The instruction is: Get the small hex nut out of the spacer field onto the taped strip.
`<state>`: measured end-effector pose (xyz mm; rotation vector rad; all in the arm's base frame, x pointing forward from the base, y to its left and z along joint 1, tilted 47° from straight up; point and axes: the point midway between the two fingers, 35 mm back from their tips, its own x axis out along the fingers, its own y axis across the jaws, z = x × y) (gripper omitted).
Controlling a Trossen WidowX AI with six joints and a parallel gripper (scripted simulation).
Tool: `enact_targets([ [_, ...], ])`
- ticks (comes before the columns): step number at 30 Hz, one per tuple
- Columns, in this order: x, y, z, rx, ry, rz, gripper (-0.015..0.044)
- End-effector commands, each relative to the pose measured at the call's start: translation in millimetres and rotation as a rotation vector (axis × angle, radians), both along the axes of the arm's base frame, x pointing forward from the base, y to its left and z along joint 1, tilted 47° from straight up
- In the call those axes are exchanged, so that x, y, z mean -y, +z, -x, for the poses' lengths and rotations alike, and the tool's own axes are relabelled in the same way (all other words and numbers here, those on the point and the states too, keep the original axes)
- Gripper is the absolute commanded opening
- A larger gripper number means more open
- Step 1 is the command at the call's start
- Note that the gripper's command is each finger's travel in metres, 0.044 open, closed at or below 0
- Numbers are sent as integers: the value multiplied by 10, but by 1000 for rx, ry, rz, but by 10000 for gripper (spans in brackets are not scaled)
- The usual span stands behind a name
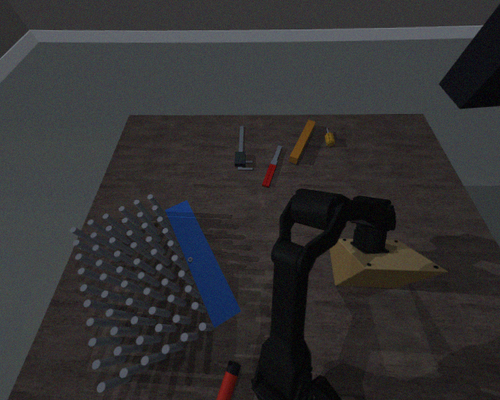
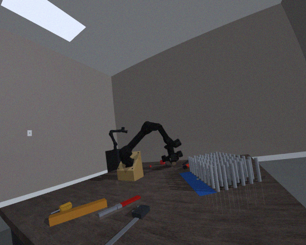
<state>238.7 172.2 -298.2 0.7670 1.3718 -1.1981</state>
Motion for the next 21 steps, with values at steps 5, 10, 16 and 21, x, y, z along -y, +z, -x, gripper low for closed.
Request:
enact_targets([
  [5, 106, -79, 47, -2, 2, 1, 0],
  [10, 86, -62, 36, -2, -1, 2, 52],
  [16, 86, -62, 36, -2, -1, 2, 210],
  [21, 86, -62, 36, -2, -1, 2, 341],
])
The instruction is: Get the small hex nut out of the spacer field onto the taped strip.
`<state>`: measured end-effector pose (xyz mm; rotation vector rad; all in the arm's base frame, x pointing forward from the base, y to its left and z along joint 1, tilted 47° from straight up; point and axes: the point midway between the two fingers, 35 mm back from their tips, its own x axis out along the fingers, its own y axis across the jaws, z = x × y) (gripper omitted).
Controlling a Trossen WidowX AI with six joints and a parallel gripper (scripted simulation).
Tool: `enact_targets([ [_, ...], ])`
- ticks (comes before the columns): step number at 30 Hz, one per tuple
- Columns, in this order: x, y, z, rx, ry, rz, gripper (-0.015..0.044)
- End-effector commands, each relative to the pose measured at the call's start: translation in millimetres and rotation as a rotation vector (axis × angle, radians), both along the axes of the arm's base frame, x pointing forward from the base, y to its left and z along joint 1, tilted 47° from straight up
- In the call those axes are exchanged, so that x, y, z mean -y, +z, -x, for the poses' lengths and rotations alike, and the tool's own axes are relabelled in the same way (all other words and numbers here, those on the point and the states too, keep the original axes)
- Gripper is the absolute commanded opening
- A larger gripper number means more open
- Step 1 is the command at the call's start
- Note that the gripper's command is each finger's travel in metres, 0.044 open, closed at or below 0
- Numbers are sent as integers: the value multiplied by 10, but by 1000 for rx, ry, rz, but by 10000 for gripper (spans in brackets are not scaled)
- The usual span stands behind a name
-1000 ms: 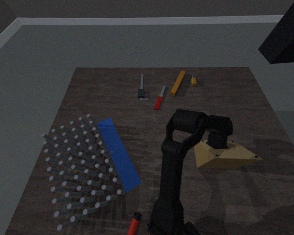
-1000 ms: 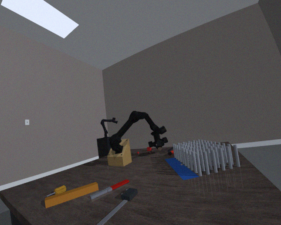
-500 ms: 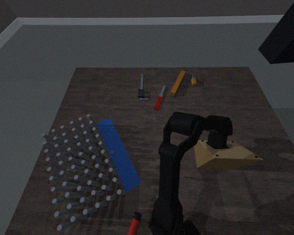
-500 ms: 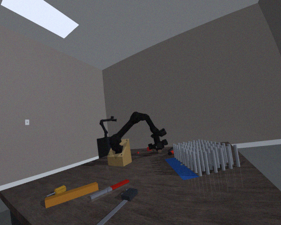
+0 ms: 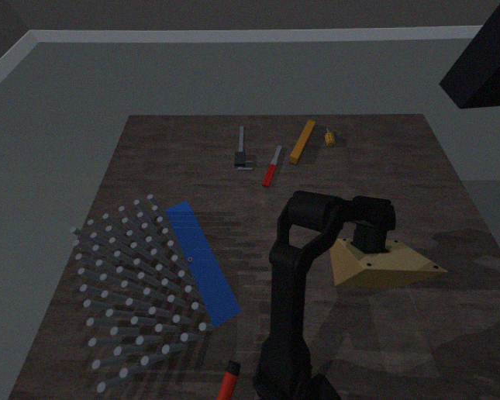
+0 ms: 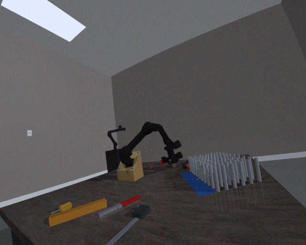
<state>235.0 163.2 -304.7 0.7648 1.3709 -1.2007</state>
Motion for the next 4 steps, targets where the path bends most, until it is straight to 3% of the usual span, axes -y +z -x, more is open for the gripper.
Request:
enact_targets([
  [1, -3, 2, -1, 0, 0, -1, 368],
  [4, -3, 2, -1, 0, 0, -1, 440],
])
